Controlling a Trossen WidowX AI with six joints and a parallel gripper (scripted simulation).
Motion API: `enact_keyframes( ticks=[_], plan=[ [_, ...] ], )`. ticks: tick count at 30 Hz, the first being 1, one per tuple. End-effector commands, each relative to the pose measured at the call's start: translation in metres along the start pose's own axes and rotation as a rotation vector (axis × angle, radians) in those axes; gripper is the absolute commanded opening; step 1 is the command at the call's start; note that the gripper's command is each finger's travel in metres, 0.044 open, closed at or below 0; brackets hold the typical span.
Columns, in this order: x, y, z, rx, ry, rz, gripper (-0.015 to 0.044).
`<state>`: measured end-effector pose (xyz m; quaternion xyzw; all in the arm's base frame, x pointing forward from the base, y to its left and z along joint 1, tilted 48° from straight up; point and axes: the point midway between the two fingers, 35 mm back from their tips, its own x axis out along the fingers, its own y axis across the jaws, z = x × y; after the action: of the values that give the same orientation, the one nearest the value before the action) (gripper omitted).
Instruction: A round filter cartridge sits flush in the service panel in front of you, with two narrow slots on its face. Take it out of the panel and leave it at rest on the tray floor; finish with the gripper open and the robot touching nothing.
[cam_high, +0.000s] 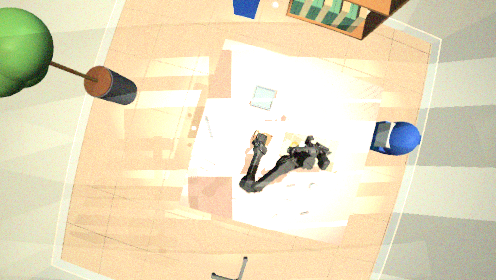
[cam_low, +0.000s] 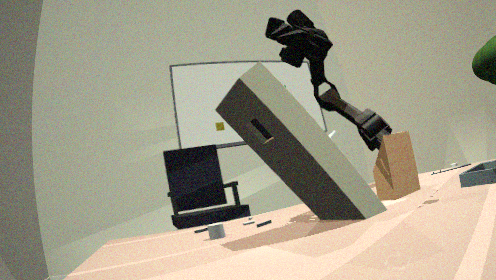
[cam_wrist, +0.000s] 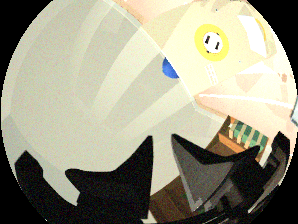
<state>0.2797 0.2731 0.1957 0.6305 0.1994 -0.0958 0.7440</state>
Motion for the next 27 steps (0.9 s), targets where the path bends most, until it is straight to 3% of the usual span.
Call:
enact_keyframes(
  ticks=[1,7,27],
  plan=[
    [0.017,-0.059,0.047,0.162,-0.242,-0.076,0.0088],
    [0.019,-0.1,0.092,0.293,-0.454,-0.062,0.0088],
    [0.03,-0.103,0.097,0.298,-0.46,-0.064,0.0088]
  ],
)
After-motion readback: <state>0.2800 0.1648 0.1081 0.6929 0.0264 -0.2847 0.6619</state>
